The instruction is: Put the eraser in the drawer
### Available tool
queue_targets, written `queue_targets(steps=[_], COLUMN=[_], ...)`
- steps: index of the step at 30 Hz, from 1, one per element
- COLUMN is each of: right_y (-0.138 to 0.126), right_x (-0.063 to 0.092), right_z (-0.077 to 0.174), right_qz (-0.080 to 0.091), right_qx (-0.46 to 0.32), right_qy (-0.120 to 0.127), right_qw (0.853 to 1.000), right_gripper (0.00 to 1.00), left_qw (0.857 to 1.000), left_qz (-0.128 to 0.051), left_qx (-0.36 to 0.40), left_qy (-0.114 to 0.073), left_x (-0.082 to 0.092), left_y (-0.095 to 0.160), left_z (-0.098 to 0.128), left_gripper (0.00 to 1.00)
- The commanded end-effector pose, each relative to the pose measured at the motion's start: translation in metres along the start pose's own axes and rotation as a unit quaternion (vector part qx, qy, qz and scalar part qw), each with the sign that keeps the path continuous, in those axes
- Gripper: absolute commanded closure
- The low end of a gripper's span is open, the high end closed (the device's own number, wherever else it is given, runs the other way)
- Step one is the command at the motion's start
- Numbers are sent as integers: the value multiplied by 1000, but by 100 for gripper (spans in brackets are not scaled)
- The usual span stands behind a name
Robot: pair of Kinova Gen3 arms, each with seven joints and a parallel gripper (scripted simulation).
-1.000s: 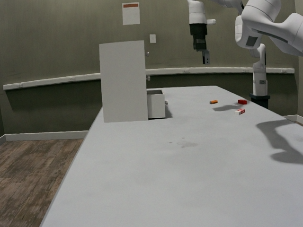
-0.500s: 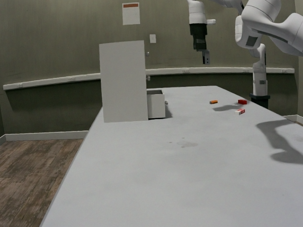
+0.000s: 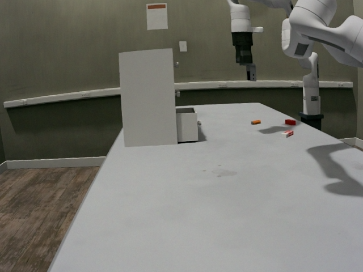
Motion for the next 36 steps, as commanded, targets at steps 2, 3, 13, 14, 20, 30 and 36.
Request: queue_targets(steps=[2, 3, 13, 14, 20, 30, 36], right_y=[6, 8, 42, 45, 59, 76, 77], right_x=[-8, -12, -66, -72, -94, -122, -124], right_z=[8, 11, 58, 63, 82, 106, 107], right_qz=[-1, -1, -1, -1, -1, -1, -1], right_qx=[26, 36, 182, 198, 255, 328, 331], right_qy=[-2, -2, -2, -2, -2, -2, -2], right_qw=[1000, 999, 983, 980, 967, 945, 944], right_gripper=[33, 33, 33, 33, 33, 33, 33], left_qw=[1000, 1000, 1000, 1000, 1000, 1000, 1000], left_qz=[0, 0, 0, 0, 0, 0, 0], left_qx=[1, 1, 1, 1, 1, 1, 1], left_qy=[1, 1, 1, 1, 1, 1, 1], left_x=[1, 1, 1, 1, 1, 1, 1], left_y=[-1, -1, -1, -1, -1, -1, -1], left_z=[1, 1, 1, 1, 1, 1, 1], left_gripper=[0, 0, 0, 0, 0, 0, 0])
Point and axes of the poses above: on each arm, the point where the finger pads meet when closed, its own x axis back along the fingers, its own y axis across the jaws, z = x × y, the point moved 1 cm from there along x, back along the fingers, and after that the axes turned 9 degrees about x, right-handed, at the moved point
